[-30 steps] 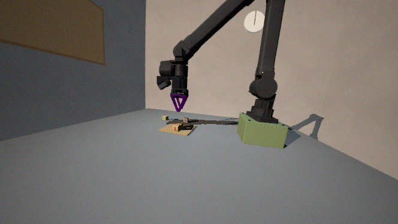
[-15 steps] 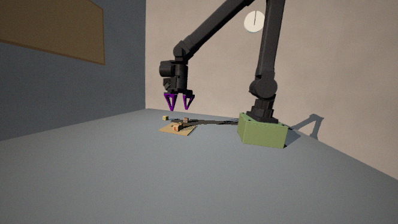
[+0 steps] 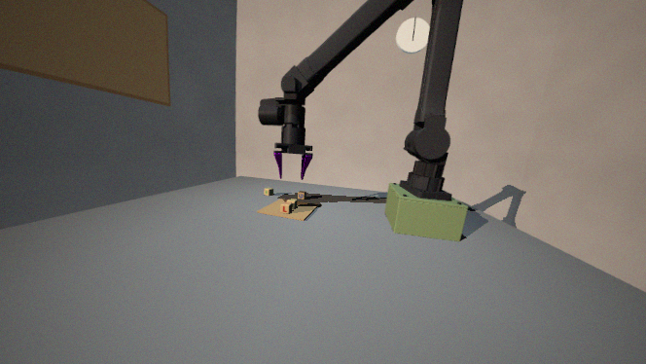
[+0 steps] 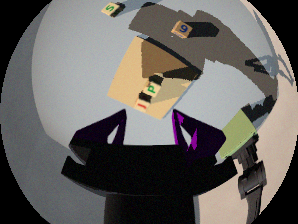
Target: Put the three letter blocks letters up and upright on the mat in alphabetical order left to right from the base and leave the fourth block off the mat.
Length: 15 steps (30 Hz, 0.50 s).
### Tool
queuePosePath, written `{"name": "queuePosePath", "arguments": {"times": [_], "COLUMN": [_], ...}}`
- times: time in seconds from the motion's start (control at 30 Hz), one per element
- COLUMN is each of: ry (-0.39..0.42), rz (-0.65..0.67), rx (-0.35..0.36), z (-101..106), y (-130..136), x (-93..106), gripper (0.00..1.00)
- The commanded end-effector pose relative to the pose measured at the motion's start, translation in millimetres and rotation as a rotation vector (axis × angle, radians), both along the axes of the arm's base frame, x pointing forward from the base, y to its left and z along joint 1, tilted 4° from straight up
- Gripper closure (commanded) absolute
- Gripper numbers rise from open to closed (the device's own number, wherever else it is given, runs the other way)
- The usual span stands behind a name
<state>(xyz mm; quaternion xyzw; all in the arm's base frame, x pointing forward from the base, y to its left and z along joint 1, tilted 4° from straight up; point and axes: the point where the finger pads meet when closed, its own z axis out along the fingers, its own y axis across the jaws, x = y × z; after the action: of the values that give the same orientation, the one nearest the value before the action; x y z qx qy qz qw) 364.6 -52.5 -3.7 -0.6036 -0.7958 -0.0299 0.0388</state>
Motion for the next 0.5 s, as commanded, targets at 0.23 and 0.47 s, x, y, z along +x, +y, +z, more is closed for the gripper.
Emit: {"name": "queuePosePath", "arguments": {"times": [0.23, 0.47], "ry": [-0.002, -0.001], "rz": [-0.413, -0.419], "rx": [-0.051, -0.05], "z": [2.3, 2.3], "y": [-2.6, -4.3], "x": [3.7, 3.5], "gripper": [0.55, 0.55]}}
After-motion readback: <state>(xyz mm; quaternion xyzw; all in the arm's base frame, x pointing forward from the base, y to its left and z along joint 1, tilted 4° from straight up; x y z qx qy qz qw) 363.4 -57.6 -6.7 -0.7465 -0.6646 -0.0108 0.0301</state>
